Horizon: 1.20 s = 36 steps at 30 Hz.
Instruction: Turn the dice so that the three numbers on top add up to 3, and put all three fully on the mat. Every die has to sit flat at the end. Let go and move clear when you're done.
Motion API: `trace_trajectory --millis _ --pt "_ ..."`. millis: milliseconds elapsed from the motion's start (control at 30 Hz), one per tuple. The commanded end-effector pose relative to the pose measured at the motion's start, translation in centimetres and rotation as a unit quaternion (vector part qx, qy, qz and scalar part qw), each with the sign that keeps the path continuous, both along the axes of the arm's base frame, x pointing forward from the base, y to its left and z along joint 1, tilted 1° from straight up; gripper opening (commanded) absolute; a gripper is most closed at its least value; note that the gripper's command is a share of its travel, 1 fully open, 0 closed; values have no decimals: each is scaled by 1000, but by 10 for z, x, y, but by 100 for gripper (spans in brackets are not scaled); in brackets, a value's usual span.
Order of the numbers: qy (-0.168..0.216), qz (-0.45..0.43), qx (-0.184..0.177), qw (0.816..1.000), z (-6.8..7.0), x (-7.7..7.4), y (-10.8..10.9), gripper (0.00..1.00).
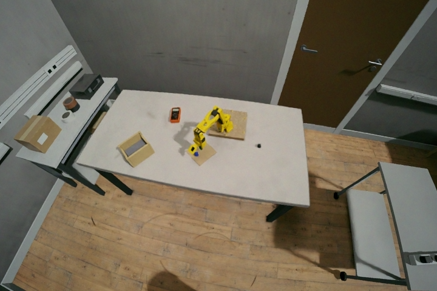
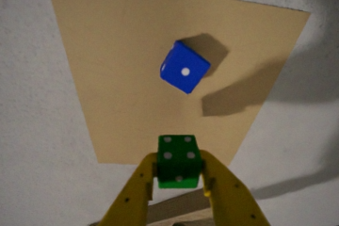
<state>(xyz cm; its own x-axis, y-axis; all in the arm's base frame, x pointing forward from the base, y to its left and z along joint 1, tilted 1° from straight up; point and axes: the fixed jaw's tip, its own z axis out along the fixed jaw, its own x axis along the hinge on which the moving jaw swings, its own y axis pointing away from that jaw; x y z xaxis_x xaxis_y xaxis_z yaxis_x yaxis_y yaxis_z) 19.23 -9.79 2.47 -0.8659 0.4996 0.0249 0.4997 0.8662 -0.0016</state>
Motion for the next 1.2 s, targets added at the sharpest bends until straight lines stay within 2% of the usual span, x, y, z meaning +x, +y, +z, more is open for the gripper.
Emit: trace_trajectory --millis 0,500,1167 --pt "-15 -1 -8 1000 4 0 -3 0" --pt "-15 -1 -8 1000 4 0 -3 0" --pt "-15 -1 -8 1000 -3 0 -3 0"
